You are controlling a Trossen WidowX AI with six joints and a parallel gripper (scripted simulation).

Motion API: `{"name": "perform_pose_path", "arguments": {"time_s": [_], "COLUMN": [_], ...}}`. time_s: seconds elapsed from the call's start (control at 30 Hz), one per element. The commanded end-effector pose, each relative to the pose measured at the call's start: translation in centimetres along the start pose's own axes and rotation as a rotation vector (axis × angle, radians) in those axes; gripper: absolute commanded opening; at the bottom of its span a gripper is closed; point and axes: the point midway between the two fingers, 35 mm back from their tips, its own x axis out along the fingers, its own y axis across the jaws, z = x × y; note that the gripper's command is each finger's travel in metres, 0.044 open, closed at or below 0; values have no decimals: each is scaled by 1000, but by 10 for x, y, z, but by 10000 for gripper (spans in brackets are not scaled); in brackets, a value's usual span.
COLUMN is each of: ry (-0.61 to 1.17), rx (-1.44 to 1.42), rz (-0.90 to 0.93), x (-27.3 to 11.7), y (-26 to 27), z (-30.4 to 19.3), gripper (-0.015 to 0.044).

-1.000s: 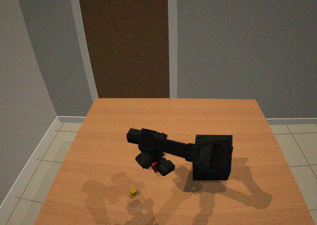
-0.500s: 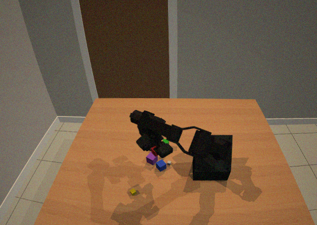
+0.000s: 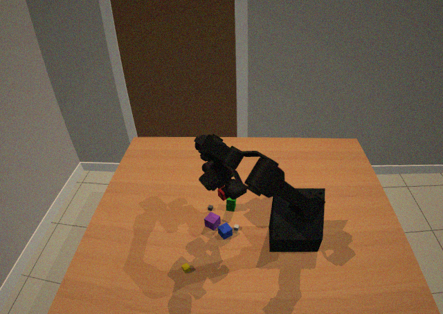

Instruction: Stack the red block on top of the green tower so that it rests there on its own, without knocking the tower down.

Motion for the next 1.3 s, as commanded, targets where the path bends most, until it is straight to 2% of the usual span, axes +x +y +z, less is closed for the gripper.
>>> {"name": "perform_pose_path", "arguments": {"time_s": [0.0,0.23,0.87,1.27], "ry": [-3,-16,-18,-18], "rx": [-11,-19,-19,-19], "rz": [5,18,20,20], "x": [2,8,60,60], "y": [-14,-27,-25,-25], "z": [-24,-52,-49,-49], "gripper": [0,0,0,0]}}
